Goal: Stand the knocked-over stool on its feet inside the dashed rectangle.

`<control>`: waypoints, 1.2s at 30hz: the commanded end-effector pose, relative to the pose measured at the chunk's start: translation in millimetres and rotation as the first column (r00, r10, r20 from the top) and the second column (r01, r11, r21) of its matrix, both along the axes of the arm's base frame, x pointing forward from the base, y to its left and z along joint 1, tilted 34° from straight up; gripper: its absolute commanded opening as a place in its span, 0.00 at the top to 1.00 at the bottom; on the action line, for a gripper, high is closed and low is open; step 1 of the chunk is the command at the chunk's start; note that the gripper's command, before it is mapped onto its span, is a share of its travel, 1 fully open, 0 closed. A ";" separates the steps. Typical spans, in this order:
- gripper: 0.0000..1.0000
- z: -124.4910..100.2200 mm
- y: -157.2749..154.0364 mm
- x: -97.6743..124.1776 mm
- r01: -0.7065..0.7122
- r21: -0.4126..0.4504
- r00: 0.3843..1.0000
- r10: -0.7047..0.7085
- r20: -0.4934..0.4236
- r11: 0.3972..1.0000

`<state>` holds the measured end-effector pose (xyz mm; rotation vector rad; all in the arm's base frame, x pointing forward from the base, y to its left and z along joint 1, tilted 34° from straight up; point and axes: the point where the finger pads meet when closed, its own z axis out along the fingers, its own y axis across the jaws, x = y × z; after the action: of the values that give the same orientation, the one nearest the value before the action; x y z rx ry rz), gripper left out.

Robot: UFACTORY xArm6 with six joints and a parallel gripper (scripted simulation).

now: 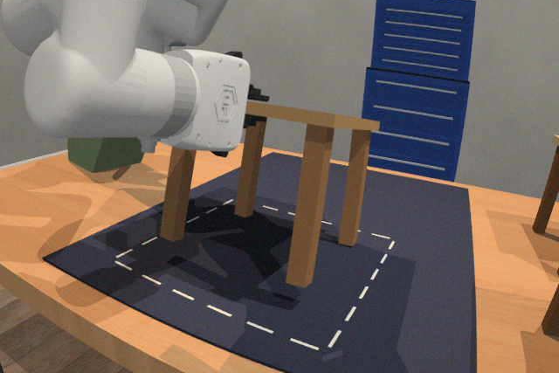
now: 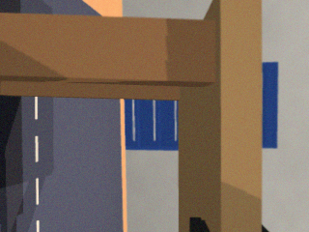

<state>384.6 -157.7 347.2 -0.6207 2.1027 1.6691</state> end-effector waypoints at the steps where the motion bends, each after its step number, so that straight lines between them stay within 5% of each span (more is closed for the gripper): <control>1: 0.79 1.3 -0.4 -0.1 0.000 -0.002 1.000 0.000 0.003 1.000; 36: 0.79 -2.0 -7.0 3.0 -0.016 0.022 1.000 0.016 0.000 1.000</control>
<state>386.9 -162.5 344.7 -0.6270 2.0876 1.6935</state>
